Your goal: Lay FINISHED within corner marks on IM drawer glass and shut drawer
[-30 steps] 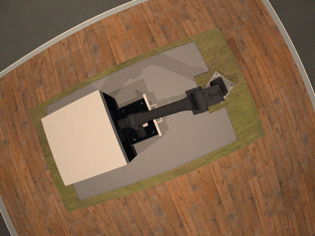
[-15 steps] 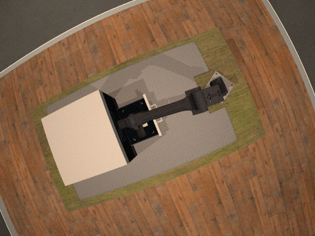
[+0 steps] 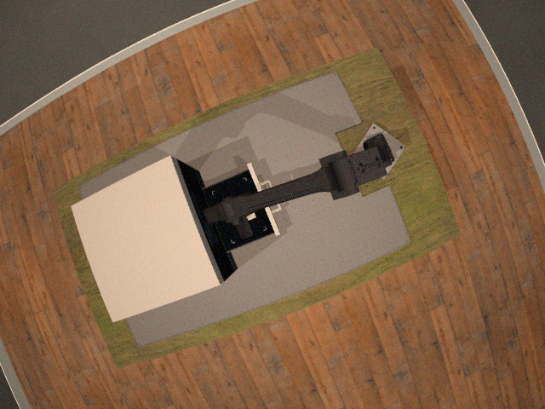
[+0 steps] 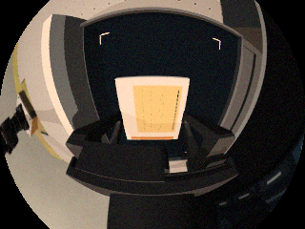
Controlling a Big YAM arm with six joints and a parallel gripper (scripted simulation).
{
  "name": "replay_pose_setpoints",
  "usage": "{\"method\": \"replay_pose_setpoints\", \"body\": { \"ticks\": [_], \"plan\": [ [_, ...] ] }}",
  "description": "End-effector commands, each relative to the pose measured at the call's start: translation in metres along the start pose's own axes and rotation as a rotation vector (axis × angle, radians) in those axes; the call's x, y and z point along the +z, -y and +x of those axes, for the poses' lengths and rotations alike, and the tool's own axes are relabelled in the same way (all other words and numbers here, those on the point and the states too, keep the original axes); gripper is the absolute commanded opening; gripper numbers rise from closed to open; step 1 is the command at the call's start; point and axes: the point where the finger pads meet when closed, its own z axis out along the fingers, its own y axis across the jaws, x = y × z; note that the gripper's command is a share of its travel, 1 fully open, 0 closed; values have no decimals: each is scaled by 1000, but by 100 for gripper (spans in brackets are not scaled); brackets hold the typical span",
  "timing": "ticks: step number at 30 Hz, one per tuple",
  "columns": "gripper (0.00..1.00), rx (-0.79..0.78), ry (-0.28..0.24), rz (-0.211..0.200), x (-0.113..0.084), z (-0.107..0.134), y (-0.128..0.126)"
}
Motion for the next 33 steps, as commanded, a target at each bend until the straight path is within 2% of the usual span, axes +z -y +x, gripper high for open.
{"method": "replay_pose_setpoints", "body": {
  "ticks": [1,5,33],
  "plan": [
    [78,3,-1,-11,13,-3,-2],
    [78,2,-1,1,8,-4,-1],
    [78,1,-1,1,7,-4,-1]
  ]
}}
